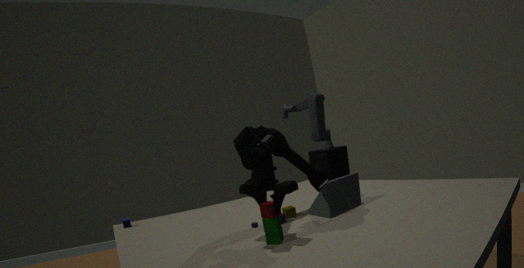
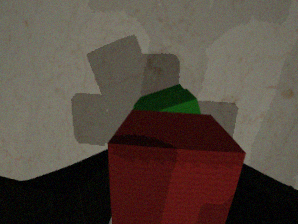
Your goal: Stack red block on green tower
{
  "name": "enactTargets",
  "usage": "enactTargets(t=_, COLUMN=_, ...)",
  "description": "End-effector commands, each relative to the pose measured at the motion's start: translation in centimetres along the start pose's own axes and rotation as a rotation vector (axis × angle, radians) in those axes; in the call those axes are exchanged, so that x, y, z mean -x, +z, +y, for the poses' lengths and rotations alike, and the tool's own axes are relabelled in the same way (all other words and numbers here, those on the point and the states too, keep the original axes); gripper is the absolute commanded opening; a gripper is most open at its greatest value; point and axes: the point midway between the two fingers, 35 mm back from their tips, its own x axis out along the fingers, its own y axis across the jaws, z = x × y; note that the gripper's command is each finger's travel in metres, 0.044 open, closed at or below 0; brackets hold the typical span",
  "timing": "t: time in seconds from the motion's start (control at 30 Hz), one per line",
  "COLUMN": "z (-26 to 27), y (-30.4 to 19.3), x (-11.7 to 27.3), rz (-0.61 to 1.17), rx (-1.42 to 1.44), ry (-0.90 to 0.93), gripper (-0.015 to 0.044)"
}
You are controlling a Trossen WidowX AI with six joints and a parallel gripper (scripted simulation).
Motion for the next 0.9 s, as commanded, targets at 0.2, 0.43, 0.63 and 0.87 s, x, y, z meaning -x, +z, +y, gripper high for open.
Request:
enactTargets(t=0.2, z=-0.06, y=0.02, x=-0.08, rz=-0.001, rx=0.003, ry=-0.003, gripper=0.0)
enactTargets(t=0.43, z=0.01, y=0.0, x=-0.05, rz=0.0, rx=0.001, ry=0.0, gripper=0.0053)
enactTargets(t=0.63, z=0.01, y=0.0, x=-0.05, rz=0.0, rx=0.001, ry=0.0, gripper=0.021)
enactTargets(t=0.87, z=0.01, y=0.0, x=-0.05, rz=0.0, rx=0.001, ry=0.0, gripper=0.0394)
